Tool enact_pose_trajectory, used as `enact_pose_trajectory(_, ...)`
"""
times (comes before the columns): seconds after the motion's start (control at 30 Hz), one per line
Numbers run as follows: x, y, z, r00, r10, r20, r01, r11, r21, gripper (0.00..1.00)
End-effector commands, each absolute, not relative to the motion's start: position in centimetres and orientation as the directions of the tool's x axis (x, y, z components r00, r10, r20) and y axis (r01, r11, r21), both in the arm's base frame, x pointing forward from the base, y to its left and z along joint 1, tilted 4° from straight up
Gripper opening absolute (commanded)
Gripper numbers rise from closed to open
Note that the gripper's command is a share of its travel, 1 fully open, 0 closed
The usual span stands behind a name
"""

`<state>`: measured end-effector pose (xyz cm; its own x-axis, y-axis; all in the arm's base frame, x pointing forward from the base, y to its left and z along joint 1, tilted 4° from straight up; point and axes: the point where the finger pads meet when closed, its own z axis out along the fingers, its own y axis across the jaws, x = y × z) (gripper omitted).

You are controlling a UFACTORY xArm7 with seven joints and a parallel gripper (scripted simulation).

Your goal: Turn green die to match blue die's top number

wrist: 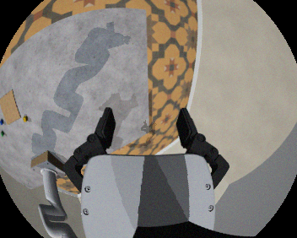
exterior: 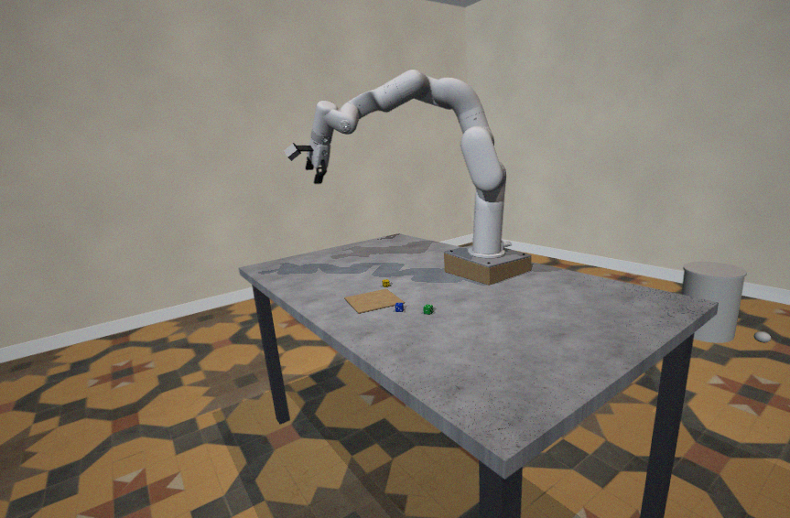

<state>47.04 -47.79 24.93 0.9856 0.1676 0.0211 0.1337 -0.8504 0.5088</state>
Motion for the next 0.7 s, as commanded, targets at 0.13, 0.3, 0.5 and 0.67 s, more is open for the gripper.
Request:
enact_pose_trajectory(0.13,47.1,-47.9,25.2,0.985,0.168,0.025,0.132,-0.849,0.512,1.00)
enact_pose_trajectory(0.3,47.1,-47.9,25.2,0.985,0.168,0.025,0.132,-0.849,0.512,1.00)
enact_pose_trajectory(0.5,47.1,-47.9,25.2,0.985,0.168,0.025,0.132,-0.849,0.512,1.00)
enact_pose_trajectory(0.67,47.8,-44.9,23.8,0.983,0.177,0.040,0.138,-0.872,0.470,1.00)
